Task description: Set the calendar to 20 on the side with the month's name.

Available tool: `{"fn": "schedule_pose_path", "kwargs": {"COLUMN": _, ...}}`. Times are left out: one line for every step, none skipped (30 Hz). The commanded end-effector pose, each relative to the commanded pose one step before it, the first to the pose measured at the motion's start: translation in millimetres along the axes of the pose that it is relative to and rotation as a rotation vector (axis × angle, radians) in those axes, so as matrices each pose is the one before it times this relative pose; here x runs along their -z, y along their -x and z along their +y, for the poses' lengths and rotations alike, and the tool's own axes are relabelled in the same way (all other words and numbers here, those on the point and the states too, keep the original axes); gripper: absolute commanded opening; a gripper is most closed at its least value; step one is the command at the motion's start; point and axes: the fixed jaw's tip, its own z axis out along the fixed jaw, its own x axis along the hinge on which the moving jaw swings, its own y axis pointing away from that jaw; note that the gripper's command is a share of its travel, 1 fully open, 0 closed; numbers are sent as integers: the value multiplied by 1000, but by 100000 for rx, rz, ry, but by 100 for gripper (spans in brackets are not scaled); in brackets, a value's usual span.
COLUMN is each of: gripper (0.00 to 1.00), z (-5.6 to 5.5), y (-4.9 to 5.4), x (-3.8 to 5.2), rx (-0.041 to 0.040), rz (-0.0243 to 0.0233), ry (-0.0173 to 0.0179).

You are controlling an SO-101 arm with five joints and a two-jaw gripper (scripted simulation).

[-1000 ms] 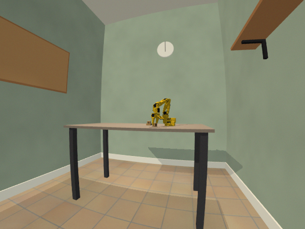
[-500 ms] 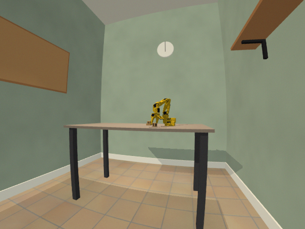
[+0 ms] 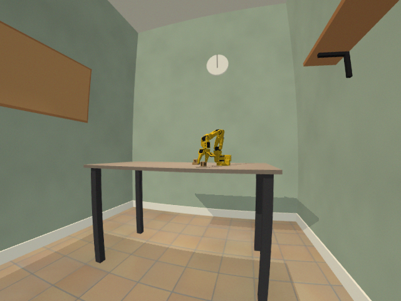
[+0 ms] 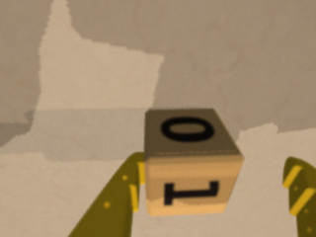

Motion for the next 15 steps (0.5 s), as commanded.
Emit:
{"fn": "schedule_pose_path", "kwargs": {"gripper": 36, "z": -3154, "y": -1717, "x": 4219, "rx": -116, "rz": -87, "ry": -1590}}
{"fn": "schedule_pose_path", "kwargs": {"gripper": 36, "z": -363, "y": 0, "x": 1645, "rx": 0, "rz": 0, "ry": 0}}
{"fn": "schedule_pose_path", "kwargs": {"gripper": 36, "z": -410, "y": -7, "x": 2023, "rx": 0, "rz": 0, "ry": 0}}
{"fn": "schedule_pose_path", "kwargs": {"gripper": 36, "z": -433, "y": -1, "x": 2383, "rx": 0, "rz": 0, "ry": 0}}
{"fn": "schedule_pose_path", "kwargs": {"gripper": 36, "z": -443, "y": -7, "x": 2731, "rx": 0, "rz": 0, "ry": 0}}
{"fn": "schedule_pose_path", "kwargs": {"gripper": 36, "z": -417, "y": -1, "x": 3037, "rx": 0, "rz": 0, "ry": 0}}
{"fn": "schedule_pose_path", "kwargs": {"gripper": 36, "z": -366, "y": -1, "x": 3308, "rx": 0, "rz": 0, "ry": 0}}
{"fn": "schedule_pose_path", "kwargs": {"gripper": 36, "z": -297, "y": -2, "x": 3524, "rx": 0, "rz": 0, "ry": 0}}
{"fn": "schedule_pose_path", "kwargs": {"gripper": 36, "z": -203, "y": -2, "x": 3676, "rx": 0, "rz": 0, "ry": 0}}
{"fn": "schedule_pose_path", "kwargs": {"gripper": 36, "z": -90, "y": -2, "x": 3767, "rx": 0, "rz": 0, "ry": 0}}
{"fn": "schedule_pose_path", "kwargs": {"gripper": 36, "z": 0, "y": 0, "x": 0, "rx": 0, "rz": 0, "ry": 0}}
{"fn": "schedule_pose_path", "kwargs": {"gripper": 36, "z": 0, "y": 0, "x": 0, "rx": 0, "rz": 0, "ry": 0}}
{"fn": "schedule_pose_path", "kwargs": {"gripper": 36, "z": 11, "y": 0, "x": 3786, "rx": -2, "rz": -1, "ry": 2}}
{"fn": "schedule_pose_path", "kwargs": {"gripper": 36, "z": 126, "y": -2, "x": 3737, "rx": 0, "rz": 0, "ry": 0}}
{"fn": "schedule_pose_path", "kwargs": {"gripper": 36, "z": 222, "y": 4, "x": 3622, "rx": 0, "rz": 0, "ry": 0}}
